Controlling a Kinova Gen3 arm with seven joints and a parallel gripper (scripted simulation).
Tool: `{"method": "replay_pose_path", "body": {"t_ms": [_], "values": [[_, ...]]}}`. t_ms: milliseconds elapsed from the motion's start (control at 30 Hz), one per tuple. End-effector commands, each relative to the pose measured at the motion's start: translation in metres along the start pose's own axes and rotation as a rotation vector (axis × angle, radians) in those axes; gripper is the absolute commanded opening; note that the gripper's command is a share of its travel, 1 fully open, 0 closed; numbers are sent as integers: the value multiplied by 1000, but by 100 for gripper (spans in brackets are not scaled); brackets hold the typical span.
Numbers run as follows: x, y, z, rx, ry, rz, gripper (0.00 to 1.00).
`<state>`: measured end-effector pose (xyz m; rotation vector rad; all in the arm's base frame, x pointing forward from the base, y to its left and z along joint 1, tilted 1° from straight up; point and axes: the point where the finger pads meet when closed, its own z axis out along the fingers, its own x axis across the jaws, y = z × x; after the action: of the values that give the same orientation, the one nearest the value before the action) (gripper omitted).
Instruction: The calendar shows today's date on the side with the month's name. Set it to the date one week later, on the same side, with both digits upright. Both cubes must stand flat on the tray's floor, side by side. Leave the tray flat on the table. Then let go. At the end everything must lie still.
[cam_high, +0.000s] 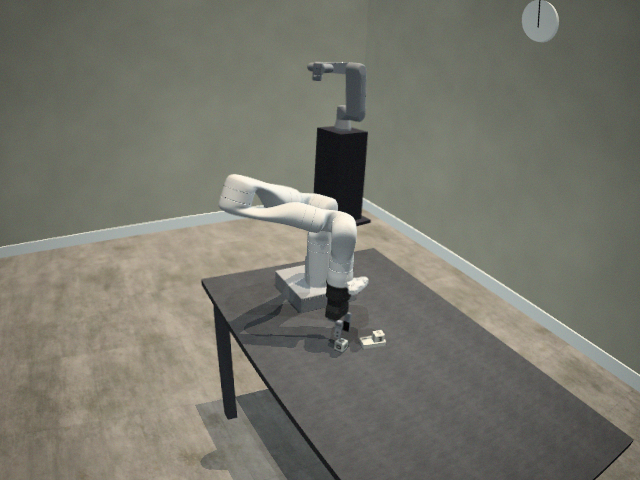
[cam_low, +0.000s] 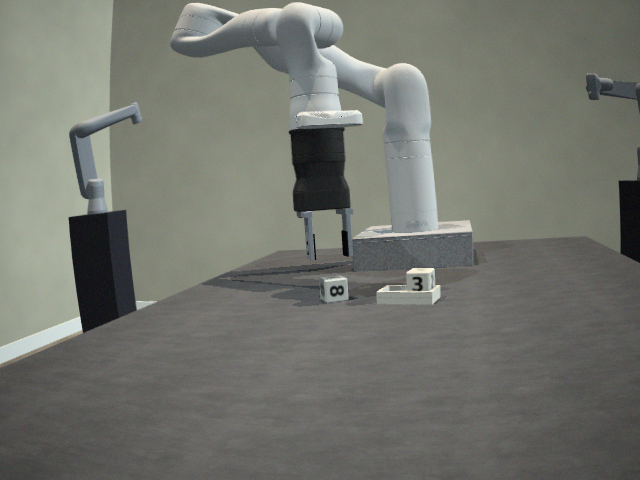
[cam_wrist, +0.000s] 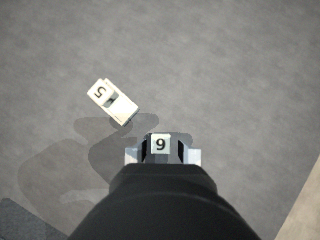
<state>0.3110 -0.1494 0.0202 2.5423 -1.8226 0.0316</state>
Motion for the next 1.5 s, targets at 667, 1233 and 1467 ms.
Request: {"method": "replay_pose_path", "body": {"t_ms": [667,1233,1467], "values": [[-2,0,20,-1,-5,-3,90],[-2,0,20,-1,-5,-3,90],[-2,0,20,-1,-5,-3,90]]}}
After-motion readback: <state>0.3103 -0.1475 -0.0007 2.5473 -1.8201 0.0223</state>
